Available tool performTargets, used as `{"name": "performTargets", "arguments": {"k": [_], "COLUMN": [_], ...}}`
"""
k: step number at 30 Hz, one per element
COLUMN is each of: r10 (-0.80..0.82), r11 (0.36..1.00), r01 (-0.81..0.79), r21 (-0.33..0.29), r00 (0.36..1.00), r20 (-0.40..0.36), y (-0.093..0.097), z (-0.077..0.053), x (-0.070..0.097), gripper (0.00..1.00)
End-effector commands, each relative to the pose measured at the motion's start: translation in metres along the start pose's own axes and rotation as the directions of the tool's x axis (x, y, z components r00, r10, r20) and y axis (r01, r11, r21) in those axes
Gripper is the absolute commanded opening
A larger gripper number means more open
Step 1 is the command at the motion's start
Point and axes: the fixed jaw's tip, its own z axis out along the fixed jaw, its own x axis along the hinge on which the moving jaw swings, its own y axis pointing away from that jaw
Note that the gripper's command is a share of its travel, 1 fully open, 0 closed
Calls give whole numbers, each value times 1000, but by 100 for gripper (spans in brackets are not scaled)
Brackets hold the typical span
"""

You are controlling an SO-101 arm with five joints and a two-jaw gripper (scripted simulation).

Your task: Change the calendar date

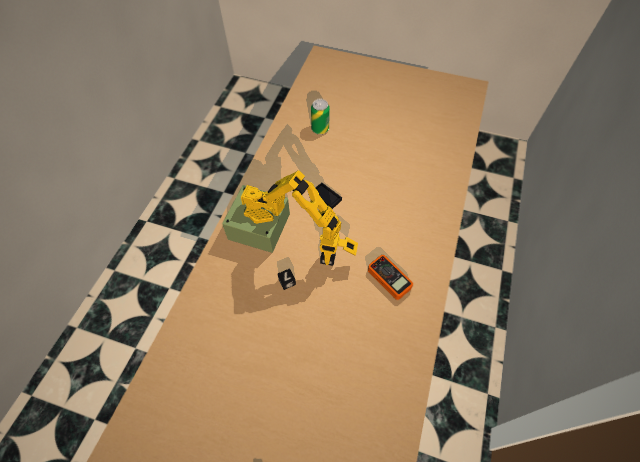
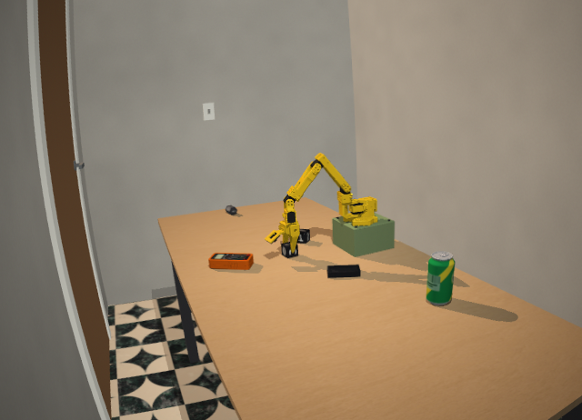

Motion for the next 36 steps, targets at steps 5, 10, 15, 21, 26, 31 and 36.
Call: {"name": "performTargets", "arguments": {"k": [5,10,15,21,26,31,36], "r10": [-1,-1,-1,-1,-1,-1,-1], "r11": [1000,1000,1000,1000,1000,1000,1000], "r01": [1,1,1,1,1,1,1], "r21": [-4,-4,-4,-4,-4,-4,-4], "r00": [1000,1000,1000,1000,1000,1000,1000], "r20": [-8,-8,-8,-8,-8,-8,-8], "y": [-1,-2,-2,-2,-2,-2,-2], "z": [2,2,2,2,2,2,2], "x": [1,1,1,1,1,1,1], "gripper": [27,27,26,22,15,10,3]}}
